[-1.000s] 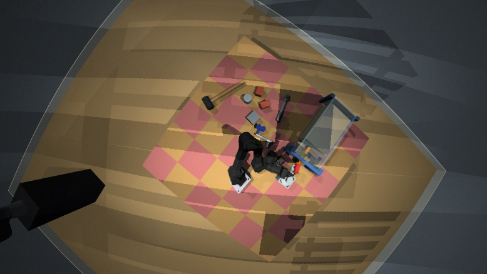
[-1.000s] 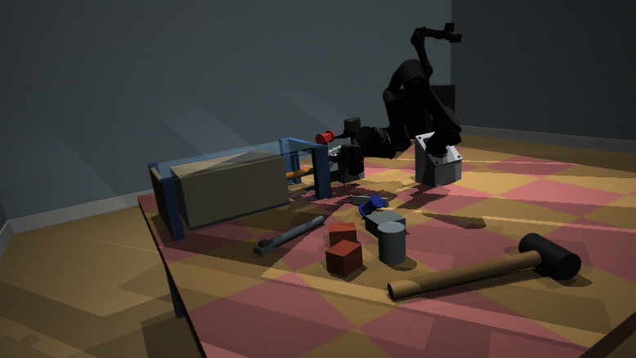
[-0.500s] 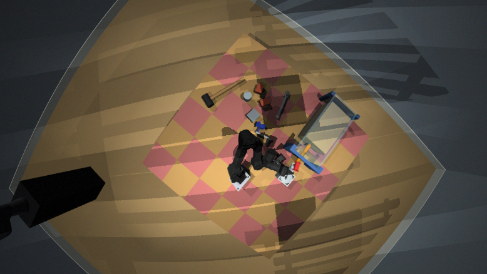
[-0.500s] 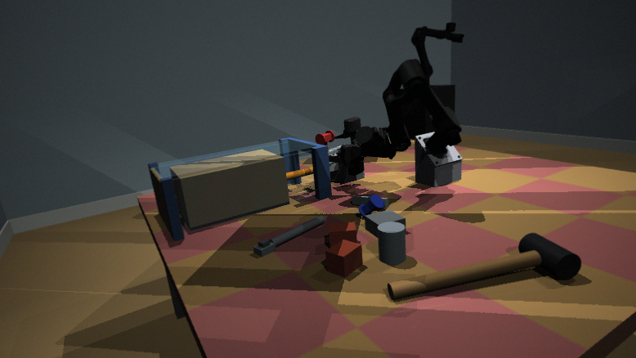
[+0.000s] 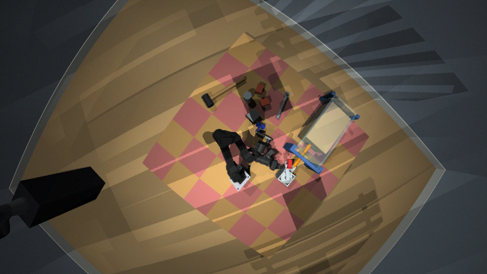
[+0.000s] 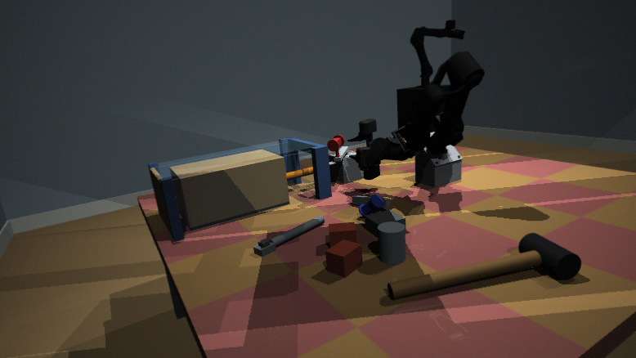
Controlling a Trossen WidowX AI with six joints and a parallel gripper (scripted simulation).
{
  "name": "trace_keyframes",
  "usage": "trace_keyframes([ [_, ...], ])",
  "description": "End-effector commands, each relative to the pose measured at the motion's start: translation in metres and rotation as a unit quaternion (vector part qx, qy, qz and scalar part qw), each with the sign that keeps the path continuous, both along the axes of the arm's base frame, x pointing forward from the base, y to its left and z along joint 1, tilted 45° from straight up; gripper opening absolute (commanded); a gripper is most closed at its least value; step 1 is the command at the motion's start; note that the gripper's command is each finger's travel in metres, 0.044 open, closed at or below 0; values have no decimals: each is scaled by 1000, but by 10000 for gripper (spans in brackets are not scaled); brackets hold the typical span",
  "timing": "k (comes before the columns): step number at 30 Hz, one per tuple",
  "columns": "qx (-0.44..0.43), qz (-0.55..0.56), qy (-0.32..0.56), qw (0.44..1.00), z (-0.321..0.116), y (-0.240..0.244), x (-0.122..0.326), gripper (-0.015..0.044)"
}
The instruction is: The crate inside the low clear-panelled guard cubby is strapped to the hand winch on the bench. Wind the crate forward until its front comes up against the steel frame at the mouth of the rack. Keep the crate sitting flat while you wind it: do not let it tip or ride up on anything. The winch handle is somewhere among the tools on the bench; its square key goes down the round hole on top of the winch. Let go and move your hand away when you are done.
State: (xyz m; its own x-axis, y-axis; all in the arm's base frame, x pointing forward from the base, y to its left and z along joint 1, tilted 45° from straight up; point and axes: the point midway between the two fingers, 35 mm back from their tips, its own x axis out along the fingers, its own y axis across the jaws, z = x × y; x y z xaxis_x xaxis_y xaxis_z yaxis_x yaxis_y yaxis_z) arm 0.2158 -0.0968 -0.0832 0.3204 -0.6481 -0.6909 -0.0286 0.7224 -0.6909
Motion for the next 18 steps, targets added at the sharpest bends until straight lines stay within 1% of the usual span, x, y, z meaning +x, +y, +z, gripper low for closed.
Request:
trace_keyframes([
  [1, -7, 0, -1, 1000, 19, 16, -17, 240],
  [4, -11, 1, -3, 1000, 26, 21, -25, 240],
  [10, -7, 0, -1, 1000, 31, 16, -22, 240],
  [18, 1, 0, 1, 1000, 72, -28, -14, 240],
])
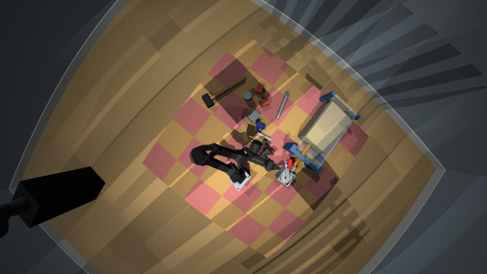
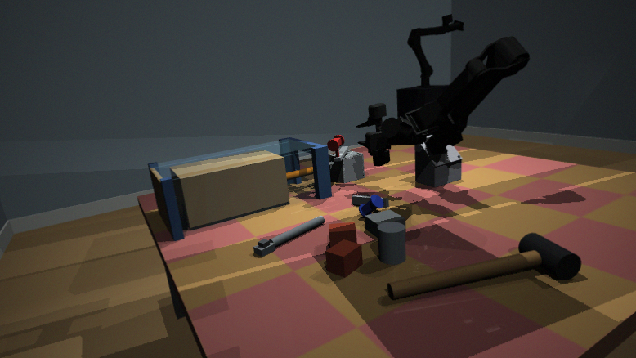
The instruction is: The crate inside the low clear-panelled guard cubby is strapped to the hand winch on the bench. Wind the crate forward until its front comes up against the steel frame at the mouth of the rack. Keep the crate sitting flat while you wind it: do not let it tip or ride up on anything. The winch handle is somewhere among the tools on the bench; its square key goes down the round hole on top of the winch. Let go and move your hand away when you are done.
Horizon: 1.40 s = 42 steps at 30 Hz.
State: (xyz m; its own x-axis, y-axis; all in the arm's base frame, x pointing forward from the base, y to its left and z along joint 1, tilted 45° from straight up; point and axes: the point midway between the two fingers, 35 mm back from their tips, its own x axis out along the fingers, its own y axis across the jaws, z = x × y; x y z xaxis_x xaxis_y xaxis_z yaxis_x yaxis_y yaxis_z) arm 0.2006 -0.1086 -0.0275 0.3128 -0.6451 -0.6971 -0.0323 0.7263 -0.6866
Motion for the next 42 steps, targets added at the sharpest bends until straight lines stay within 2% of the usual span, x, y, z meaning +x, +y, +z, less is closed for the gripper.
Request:
trace_keyframes([
  [1, -4, 3, -4, 1000, 23, -23, 1, 240],
  [5, -14, 6, -6, 1000, 40, -40, -3, 240],
  [23, -14, 1, -10, 1000, 38, -38, -2, 240],
  [25, -7, 8, 8, 1000, 37, -40, 1, 292],
  [31, 78, 76, 149, 983, 22, -58, 23, 440],
  [36, 171, 134, 233, 948, 8, -74, 33, 440],
  [42, 295, 202, 280, 891, -6, -93, 37, 440],
])
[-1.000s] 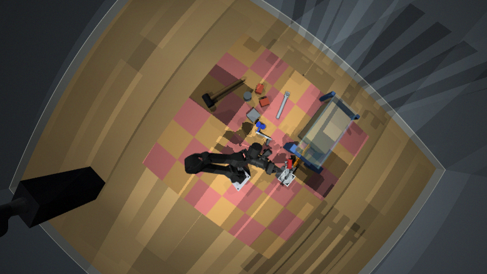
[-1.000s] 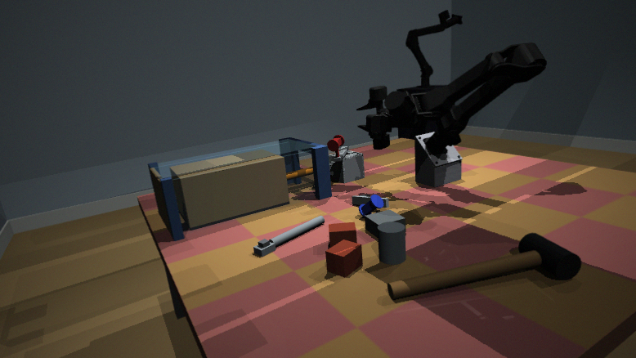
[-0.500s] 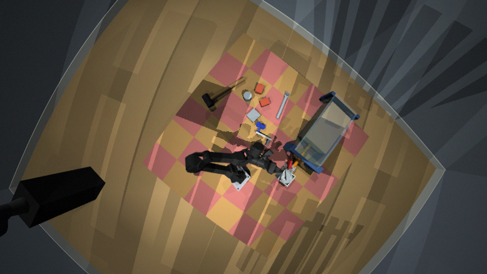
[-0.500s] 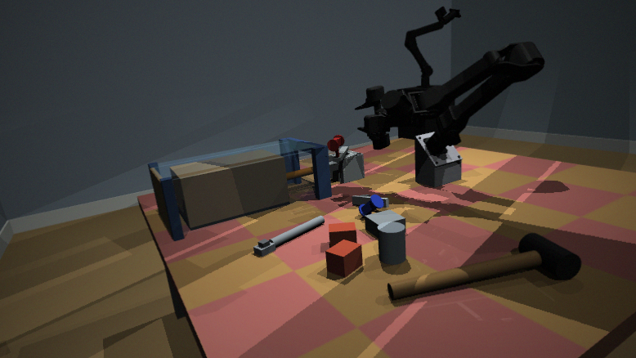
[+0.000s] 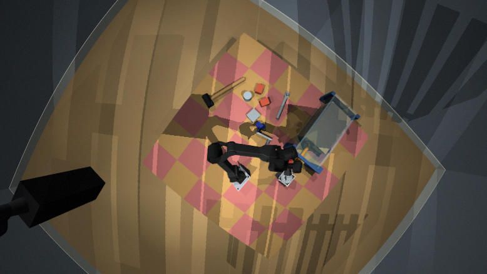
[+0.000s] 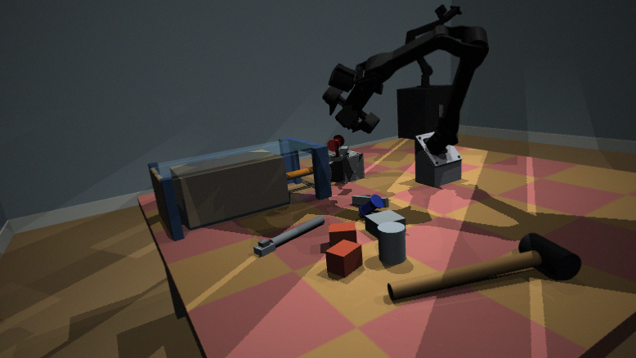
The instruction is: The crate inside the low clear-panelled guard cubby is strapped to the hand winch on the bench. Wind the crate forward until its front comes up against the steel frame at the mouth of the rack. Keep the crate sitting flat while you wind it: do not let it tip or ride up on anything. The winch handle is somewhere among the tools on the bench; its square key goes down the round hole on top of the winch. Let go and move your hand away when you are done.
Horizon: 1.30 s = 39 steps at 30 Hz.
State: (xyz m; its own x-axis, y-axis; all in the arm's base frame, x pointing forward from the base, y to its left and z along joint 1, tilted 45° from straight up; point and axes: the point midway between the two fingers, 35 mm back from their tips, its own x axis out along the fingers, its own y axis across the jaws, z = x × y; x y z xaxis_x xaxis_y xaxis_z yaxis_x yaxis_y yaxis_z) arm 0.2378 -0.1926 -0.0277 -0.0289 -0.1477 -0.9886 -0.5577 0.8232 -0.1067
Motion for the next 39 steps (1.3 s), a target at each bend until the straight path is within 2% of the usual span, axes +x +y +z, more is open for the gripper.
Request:
trace_keyframes([
  [1, 85, 25, 27, 996, -8, -12, 0, 440],
  [8, 255, 66, 35, 964, -17, -32, -1, 440],
  [16, 424, 80, -31, 902, -19, -56, -8, 440],
  [24, 436, 80, -39, 895, -21, -57, -8, 440],
  [29, 437, 80, -40, 895, -57, -22, -7, 440],
  [39, 437, 80, -41, 895, -88, 8, -8, 440],
])
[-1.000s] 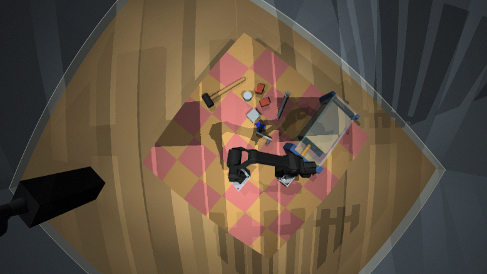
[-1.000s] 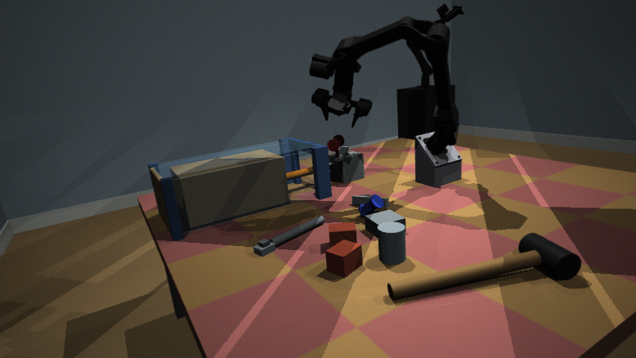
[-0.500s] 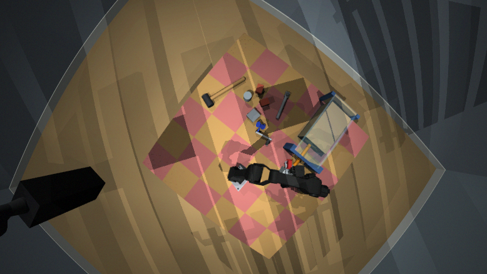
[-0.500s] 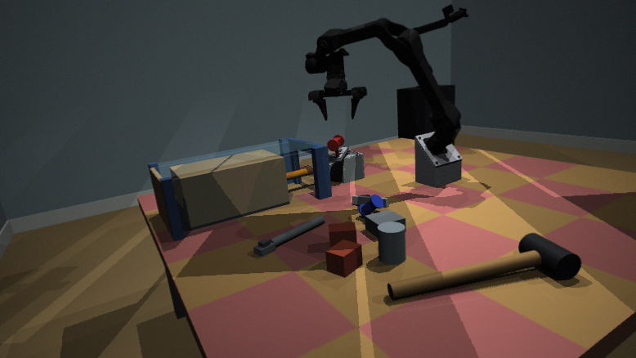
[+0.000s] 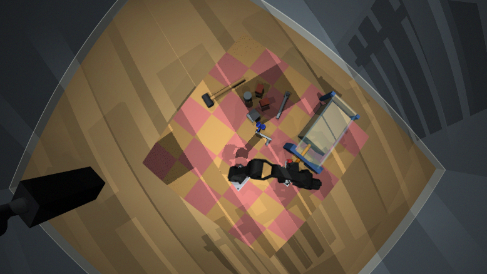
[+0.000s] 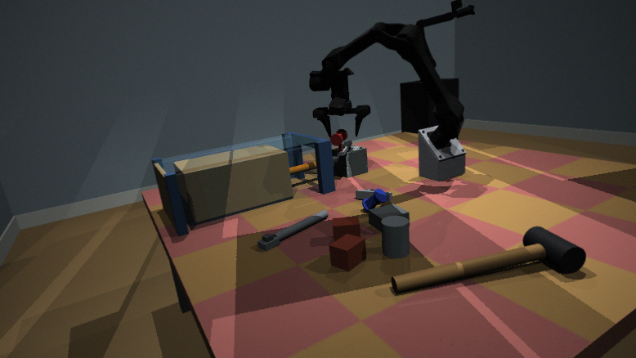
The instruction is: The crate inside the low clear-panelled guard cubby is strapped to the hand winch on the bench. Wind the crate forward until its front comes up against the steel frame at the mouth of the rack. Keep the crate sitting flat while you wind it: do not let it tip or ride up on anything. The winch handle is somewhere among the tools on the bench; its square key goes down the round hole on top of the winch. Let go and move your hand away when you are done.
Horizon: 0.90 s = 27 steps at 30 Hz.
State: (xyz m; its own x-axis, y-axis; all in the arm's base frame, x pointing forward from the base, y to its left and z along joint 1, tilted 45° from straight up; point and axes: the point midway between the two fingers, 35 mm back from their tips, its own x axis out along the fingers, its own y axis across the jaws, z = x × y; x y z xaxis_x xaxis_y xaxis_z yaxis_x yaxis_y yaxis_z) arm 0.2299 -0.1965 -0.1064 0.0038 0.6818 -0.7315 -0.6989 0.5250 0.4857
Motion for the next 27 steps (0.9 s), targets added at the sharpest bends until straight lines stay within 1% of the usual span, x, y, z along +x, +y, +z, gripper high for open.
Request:
trace_keyframes([
  [1, 4, -1, 3, 1000, -9, 12, 0, 440],
  [9, 4, -1, 3, 1000, -24, 26, 0, 440],
  [23, 5, -1, 3, 1000, -35, 37, 0, 440],
  [27, 1, 0, 1, 1000, -32, 32, -1, 335],
])
